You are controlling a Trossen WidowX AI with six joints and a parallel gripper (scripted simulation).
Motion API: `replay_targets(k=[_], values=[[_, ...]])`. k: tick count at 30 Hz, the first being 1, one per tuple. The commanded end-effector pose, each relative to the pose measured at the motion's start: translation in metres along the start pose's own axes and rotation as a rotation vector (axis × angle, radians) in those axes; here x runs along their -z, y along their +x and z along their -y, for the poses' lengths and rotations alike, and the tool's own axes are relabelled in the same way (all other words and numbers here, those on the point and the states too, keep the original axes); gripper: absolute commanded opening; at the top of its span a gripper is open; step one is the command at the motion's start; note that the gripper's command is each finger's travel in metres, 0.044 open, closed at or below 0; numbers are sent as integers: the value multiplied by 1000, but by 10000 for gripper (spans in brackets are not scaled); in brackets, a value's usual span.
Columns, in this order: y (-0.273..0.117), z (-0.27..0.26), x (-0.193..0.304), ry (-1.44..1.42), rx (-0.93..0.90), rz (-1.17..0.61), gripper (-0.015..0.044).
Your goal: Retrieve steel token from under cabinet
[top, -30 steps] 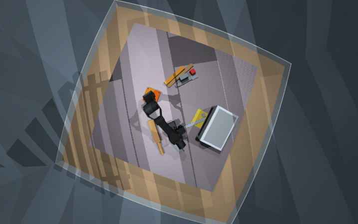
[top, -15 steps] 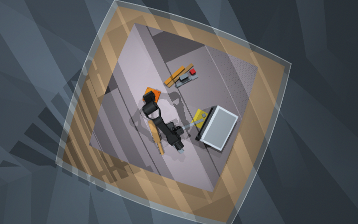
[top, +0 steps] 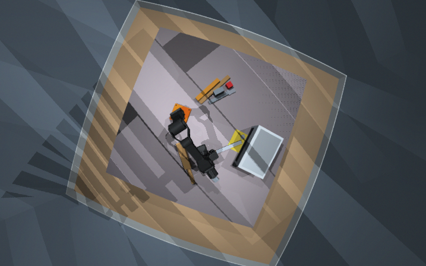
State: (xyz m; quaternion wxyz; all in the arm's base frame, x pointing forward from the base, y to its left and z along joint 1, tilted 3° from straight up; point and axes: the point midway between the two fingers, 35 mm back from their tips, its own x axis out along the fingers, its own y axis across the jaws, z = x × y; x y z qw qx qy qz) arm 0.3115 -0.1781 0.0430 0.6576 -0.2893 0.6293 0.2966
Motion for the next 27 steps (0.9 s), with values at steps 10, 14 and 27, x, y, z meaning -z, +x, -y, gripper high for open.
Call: replay_targets(k=[10, 14, 27], values=[[-7, 9, 7, -8, 15, 11, 0], [-7, 12, 11, -9, 15, 10, 0], [-1, 22, 20, -12, 16, 10, 0]])
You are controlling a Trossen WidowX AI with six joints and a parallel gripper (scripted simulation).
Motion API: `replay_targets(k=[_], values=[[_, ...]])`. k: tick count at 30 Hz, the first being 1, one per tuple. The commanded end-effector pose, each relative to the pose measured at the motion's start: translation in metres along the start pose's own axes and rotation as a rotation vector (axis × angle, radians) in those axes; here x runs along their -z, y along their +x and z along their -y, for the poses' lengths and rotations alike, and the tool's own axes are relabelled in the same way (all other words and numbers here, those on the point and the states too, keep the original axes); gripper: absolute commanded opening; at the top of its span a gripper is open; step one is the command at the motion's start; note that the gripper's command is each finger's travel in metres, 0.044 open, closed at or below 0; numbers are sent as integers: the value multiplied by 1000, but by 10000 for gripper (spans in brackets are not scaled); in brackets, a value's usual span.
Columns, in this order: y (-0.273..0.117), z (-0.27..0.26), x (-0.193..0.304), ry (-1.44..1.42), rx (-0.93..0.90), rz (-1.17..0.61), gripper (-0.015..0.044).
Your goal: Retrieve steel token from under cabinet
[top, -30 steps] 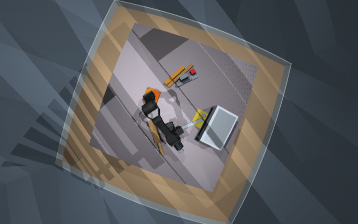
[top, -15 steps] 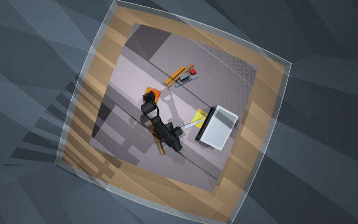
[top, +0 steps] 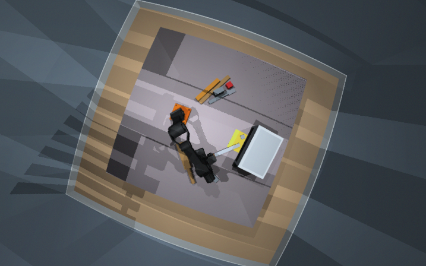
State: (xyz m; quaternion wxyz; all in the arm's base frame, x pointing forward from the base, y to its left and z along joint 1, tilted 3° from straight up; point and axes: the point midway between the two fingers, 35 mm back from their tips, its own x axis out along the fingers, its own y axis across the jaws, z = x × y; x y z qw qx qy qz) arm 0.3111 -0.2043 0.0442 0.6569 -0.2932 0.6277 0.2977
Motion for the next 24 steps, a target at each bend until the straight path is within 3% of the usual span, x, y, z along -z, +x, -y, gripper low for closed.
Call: replay_targets(k=[1, 24], values=[[2, 5, 1, -4, 12, 10, 0], [11, 4, 37, -1, 12, 8, 0]])
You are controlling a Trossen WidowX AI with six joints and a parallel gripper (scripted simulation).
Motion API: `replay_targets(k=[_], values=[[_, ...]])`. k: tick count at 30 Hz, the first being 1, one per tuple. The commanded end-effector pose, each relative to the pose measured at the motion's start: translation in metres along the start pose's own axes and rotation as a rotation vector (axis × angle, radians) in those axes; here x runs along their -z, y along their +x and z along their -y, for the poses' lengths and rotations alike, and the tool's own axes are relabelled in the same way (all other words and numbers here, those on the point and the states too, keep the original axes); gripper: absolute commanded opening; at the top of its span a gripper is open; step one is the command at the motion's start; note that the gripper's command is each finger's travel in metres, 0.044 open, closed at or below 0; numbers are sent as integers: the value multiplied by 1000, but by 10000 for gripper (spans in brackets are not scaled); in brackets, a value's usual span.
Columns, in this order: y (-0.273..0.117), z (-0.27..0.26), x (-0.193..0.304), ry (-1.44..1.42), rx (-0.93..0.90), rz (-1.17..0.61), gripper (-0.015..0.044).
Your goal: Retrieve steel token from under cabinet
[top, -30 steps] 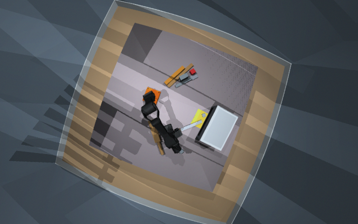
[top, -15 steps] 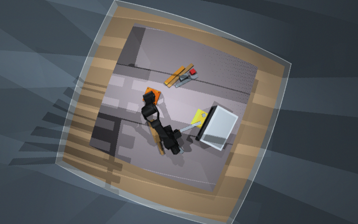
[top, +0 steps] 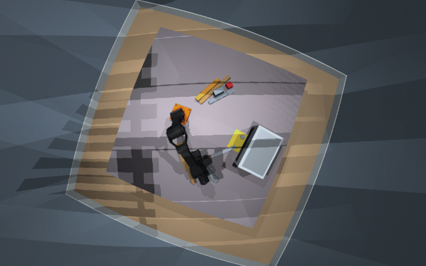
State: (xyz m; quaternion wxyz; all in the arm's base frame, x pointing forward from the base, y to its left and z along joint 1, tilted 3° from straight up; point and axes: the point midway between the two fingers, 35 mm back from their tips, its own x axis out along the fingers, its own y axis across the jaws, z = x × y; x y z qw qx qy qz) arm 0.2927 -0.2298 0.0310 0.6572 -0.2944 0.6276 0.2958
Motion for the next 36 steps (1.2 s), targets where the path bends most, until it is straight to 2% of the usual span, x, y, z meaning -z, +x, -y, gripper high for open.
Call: replay_targets(k=[1, 23, 30, 31, 35, 36], values=[[0, 1, 7, -2, 8, 9, 0], [2, -1, 47, 2, 7, 6, 0], [2, -1, 46, 8, 4, -3, 184], [2, -1, 46, 8, 4, -3, 200], [2, -1, 46, 7, 5, -4, 200], [2, -1, 46, 7, 6, 1, 226]])
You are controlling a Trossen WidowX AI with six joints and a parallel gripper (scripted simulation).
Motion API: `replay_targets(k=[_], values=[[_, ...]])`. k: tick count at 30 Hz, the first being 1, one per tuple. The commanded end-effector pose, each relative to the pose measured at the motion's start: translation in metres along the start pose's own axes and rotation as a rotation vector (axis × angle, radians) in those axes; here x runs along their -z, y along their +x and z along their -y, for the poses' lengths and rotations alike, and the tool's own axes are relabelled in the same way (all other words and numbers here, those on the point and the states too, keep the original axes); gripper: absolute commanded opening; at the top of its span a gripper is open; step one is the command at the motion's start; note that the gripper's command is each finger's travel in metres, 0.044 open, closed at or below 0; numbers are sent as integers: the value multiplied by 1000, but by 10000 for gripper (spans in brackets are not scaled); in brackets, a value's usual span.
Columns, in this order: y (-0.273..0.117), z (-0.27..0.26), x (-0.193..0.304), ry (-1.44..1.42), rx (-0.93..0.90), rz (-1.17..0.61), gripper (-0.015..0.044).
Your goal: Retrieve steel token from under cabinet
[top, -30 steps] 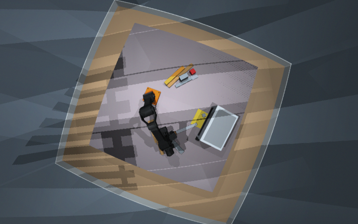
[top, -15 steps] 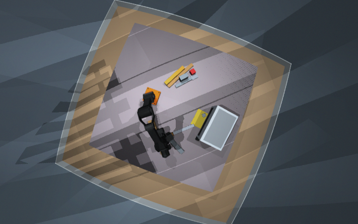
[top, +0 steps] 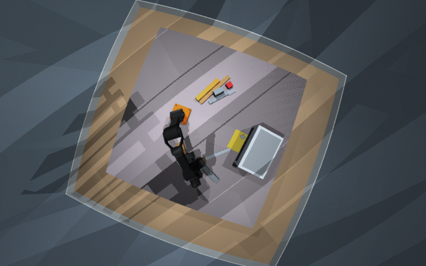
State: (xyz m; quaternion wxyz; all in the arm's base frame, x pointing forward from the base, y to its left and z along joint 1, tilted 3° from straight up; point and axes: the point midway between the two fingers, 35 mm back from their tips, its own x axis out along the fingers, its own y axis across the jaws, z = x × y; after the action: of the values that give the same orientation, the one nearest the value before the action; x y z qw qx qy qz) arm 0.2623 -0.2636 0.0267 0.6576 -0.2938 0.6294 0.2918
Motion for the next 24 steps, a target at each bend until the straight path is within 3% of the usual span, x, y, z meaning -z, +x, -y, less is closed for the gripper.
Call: replay_targets(k=[1, 19, 24], values=[[0, 0, 0, 0, 3, 8, 253], [6, -1, -2, 1, 4, 10, 270], [3, 0, 0, 2, 5, 5, 139]])
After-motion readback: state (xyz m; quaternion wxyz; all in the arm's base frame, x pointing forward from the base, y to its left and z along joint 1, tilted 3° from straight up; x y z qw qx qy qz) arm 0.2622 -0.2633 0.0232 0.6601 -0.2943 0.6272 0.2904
